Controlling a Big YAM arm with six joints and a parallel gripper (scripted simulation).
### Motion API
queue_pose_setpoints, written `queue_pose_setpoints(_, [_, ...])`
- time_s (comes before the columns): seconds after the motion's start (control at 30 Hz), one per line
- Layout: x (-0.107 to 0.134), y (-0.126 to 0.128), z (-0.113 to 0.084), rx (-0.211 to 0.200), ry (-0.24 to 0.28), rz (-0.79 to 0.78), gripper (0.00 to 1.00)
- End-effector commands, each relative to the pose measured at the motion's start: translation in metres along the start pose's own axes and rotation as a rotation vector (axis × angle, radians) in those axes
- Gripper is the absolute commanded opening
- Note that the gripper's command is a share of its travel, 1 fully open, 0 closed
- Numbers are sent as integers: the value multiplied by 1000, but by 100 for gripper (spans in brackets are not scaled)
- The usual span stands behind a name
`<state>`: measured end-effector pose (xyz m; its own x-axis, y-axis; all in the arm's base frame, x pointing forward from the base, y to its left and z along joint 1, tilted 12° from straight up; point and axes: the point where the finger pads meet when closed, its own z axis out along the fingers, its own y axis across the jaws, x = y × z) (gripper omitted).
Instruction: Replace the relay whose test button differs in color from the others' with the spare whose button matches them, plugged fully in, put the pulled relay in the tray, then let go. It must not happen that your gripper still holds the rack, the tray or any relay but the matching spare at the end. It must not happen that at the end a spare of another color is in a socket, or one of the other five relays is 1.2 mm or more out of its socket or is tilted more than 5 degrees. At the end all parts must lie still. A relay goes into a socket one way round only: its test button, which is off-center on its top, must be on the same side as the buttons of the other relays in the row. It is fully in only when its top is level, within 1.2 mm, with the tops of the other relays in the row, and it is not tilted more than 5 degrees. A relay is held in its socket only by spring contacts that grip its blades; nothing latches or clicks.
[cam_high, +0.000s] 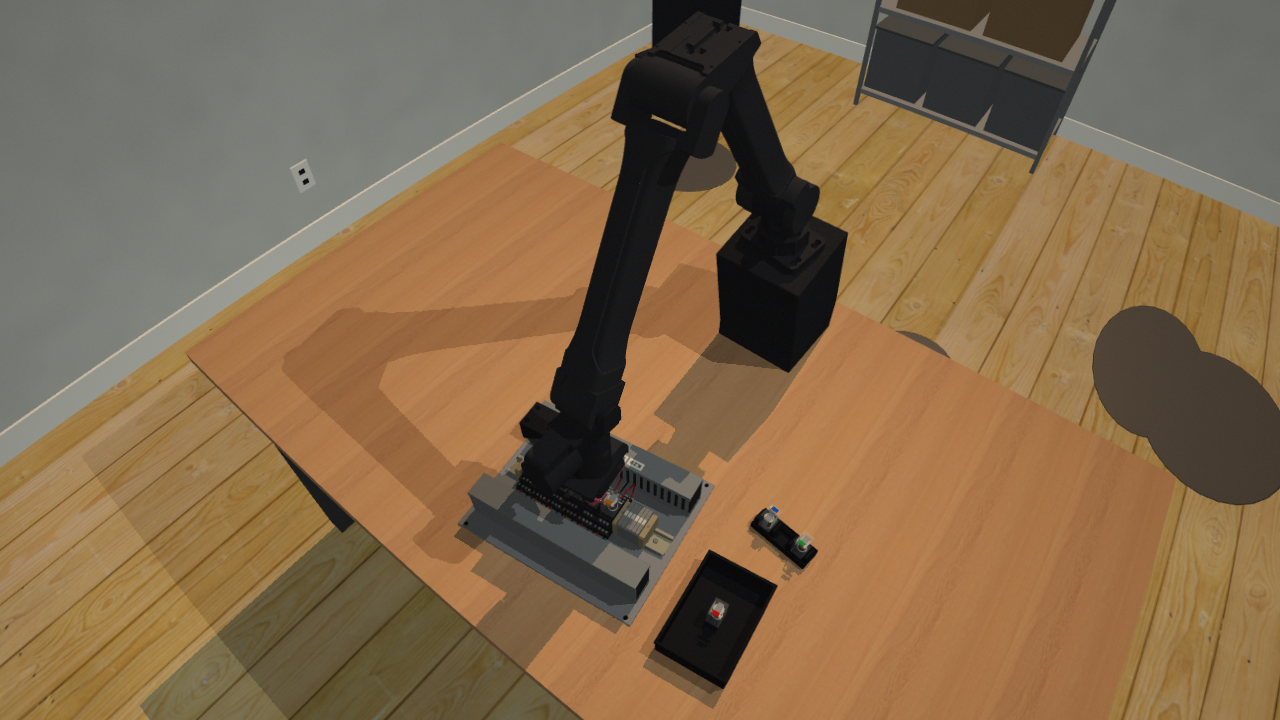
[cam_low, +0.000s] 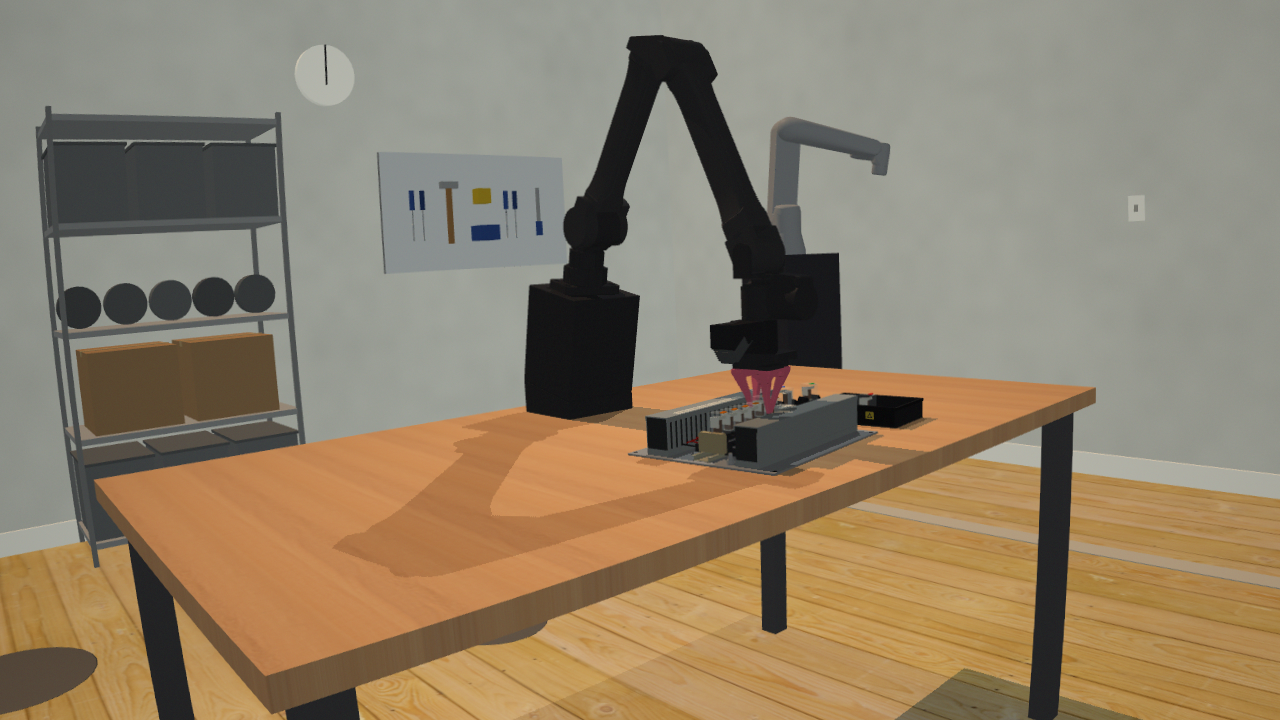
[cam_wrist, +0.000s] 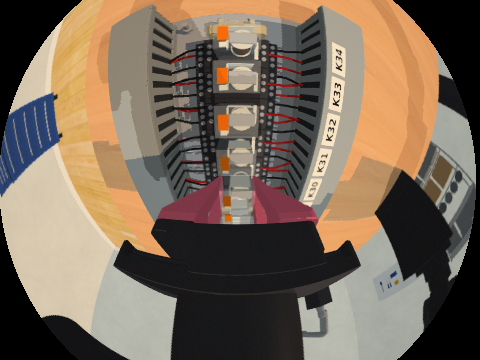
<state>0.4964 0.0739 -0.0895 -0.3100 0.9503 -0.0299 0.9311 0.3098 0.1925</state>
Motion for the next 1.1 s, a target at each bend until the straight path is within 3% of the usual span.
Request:
queue_pose_setpoints(0.0, [-2,23,-15,-43,-8,5,0])
queue_pose_setpoints(1.07, [-1,18,-13,-35,-6,5,0])
